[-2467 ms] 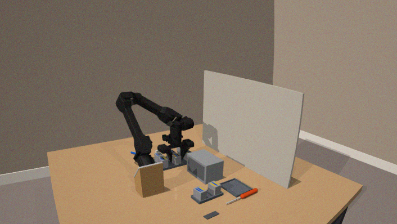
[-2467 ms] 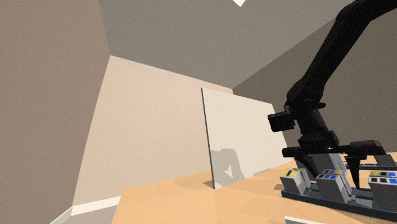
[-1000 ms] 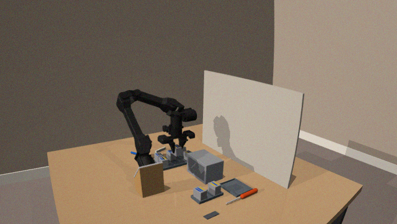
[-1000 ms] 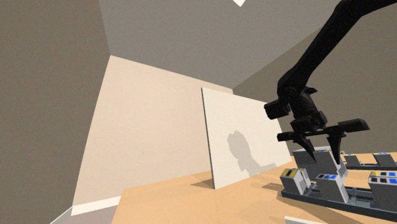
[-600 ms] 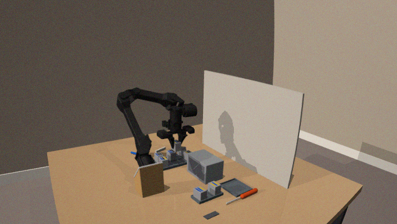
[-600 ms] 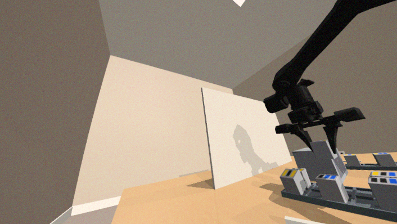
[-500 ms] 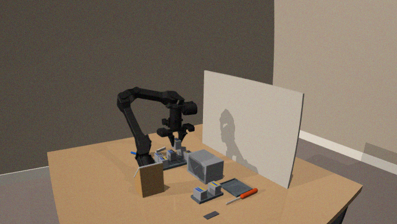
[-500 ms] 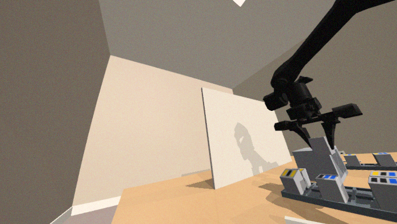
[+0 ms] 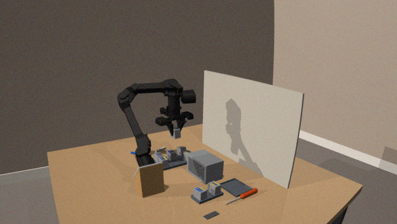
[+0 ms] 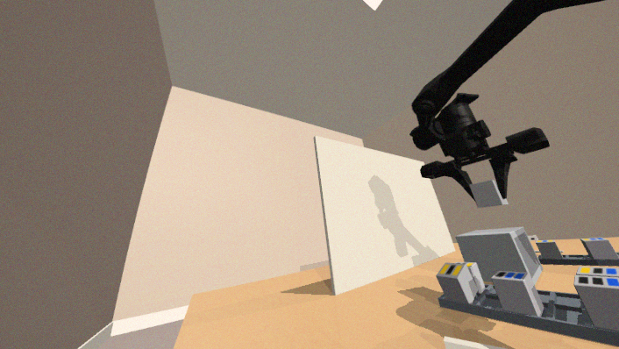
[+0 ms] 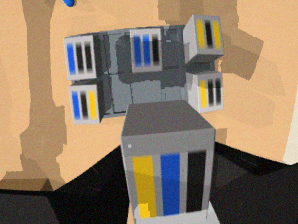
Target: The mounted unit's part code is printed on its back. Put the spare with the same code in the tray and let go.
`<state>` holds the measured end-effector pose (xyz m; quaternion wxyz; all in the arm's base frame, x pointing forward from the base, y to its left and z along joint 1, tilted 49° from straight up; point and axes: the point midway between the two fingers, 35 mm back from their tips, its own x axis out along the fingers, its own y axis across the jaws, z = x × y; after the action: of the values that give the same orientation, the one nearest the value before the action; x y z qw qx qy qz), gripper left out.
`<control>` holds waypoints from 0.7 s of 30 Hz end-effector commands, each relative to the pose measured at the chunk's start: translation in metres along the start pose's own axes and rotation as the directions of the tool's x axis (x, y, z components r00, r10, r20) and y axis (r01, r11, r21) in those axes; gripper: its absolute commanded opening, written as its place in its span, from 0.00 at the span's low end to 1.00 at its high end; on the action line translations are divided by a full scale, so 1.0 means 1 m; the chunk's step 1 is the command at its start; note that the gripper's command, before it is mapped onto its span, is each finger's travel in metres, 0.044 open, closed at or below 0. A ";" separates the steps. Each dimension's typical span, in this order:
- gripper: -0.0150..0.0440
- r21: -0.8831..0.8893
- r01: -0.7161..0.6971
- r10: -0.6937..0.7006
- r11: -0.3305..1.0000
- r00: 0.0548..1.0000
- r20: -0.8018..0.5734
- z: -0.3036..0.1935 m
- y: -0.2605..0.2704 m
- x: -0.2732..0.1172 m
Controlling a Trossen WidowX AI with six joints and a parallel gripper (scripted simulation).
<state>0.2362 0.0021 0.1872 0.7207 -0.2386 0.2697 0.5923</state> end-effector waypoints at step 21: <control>0.25 0.016 -0.010 0.011 1.000 0.999 -0.046 -0.081 -0.062 -0.022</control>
<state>0.2776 -0.0649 0.1529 0.7158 -0.2398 0.2902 0.5881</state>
